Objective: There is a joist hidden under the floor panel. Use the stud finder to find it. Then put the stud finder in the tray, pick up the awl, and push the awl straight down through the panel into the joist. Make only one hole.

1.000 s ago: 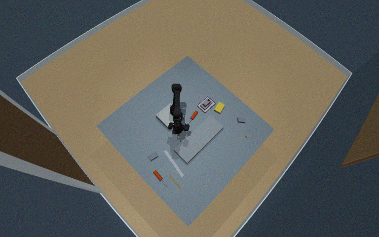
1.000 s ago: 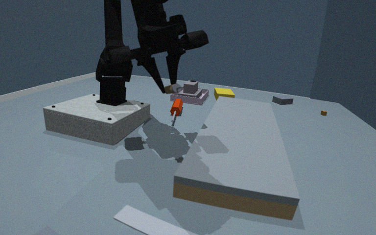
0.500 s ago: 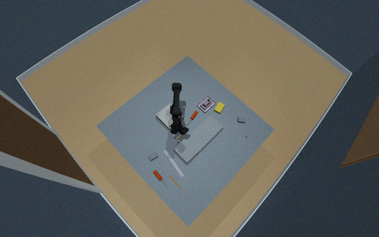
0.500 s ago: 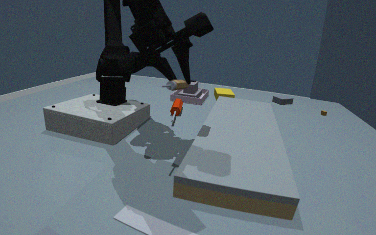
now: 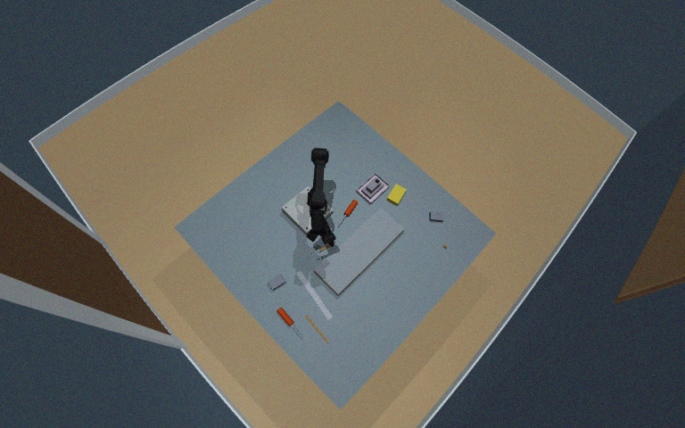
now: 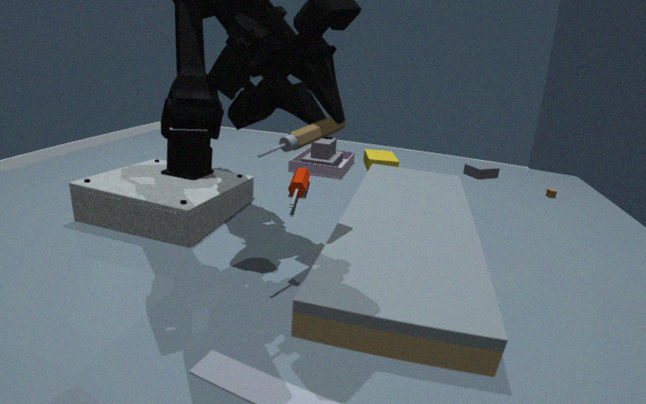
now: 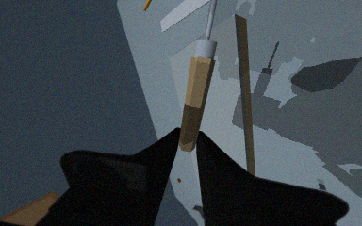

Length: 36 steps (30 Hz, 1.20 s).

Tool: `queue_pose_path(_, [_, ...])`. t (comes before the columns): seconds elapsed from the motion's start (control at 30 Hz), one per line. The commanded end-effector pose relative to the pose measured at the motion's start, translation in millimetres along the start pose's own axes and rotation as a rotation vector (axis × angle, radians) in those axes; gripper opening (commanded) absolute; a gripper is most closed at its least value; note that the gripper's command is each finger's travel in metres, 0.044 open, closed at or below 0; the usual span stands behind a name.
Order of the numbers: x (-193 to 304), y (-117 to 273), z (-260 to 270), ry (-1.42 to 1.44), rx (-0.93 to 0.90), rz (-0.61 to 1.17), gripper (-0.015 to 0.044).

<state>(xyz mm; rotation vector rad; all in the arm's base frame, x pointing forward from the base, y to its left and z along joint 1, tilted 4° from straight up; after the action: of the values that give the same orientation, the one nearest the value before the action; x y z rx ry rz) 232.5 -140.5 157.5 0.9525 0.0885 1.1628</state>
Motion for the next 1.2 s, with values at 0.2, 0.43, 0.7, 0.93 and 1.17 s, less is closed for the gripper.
queue_pose_path(0.2, [8.7,5.9,16.0,-0.297,-0.113,0.102,0.0])
queue_pose_path(0.43, [14.9,11.3,24.9,-0.49,-0.163,0.189,0.0])
queue_pose_path(0.7, [22.6,19.1,33.3,-0.702,-0.193,0.301,0.0])
queue_pose_path(0.93, [29.6,27.2,39.1,-0.876,-0.196,0.406,0.0])
queue_pose_path(1.17, [36.9,36.0,43.1,-1.041,-0.174,0.513,0.0])
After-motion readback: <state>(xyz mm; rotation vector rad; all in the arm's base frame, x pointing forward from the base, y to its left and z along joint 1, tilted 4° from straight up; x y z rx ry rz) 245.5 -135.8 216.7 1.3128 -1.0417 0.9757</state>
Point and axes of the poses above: the point midway between the two fingers, 35 mm back from their tips, its own y axis back along the fingers, its own z axis across the jaws, x = y × z, the point moved 1 cm from there along y, back along the fingers, and after that the axes turned 14 degrees about -y, right-handed, at the moved point
